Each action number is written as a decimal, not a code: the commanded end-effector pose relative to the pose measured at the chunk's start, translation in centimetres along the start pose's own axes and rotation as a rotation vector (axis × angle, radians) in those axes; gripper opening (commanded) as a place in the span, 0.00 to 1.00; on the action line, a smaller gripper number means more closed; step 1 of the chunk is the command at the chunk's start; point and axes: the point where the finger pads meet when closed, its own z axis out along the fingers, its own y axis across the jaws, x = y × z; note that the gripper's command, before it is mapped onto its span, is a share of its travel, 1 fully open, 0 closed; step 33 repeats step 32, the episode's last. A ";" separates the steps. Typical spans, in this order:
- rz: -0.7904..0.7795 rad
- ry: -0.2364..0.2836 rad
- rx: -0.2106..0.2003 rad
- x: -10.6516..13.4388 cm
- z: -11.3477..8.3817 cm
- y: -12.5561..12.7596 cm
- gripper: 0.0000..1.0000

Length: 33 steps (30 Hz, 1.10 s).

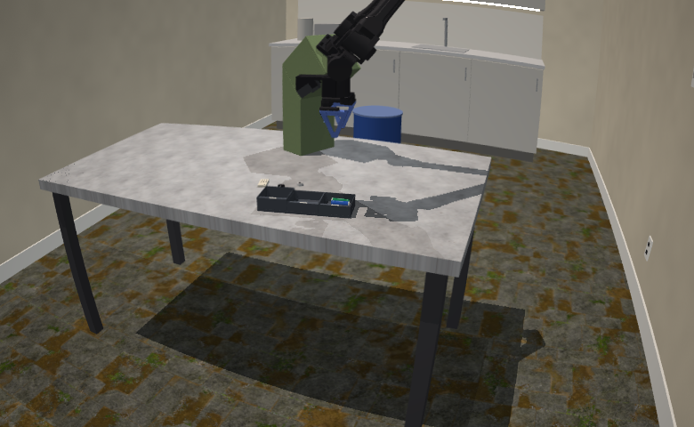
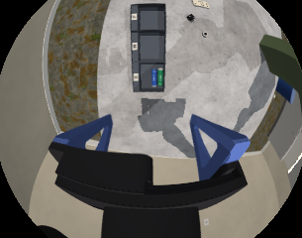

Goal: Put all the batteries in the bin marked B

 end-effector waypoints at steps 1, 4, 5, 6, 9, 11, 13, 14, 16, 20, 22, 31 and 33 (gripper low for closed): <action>-0.013 -0.001 -0.018 0.4 -0.5 1.0 1.00; -0.013 -0.001 -0.018 0.4 -0.5 1.0 1.00; -0.023 0.005 -0.005 0.9 0.0 1.1 1.00; -0.013 -0.001 -0.018 0.4 -0.5 1.0 1.00; -0.013 -0.001 -0.018 0.4 -0.5 1.0 1.00; -0.013 -0.001 -0.018 0.4 -0.5 1.0 1.00; -0.023 0.005 -0.006 1.0 0.0 1.1 1.00; -0.013 -0.001 -0.018 0.4 -0.5 1.0 1.00; -0.013 -0.001 -0.018 0.4 -0.5 1.0 1.00; -0.013 -0.001 -0.018 0.4 -0.5 1.0 1.00; -0.013 -0.001 -0.018 0.4 -0.5 1.0 1.00; -0.013 -0.001 -0.018 0.4 -0.5 1.0 1.00; -0.013 -0.001 -0.018 0.4 -0.5 1.0 1.00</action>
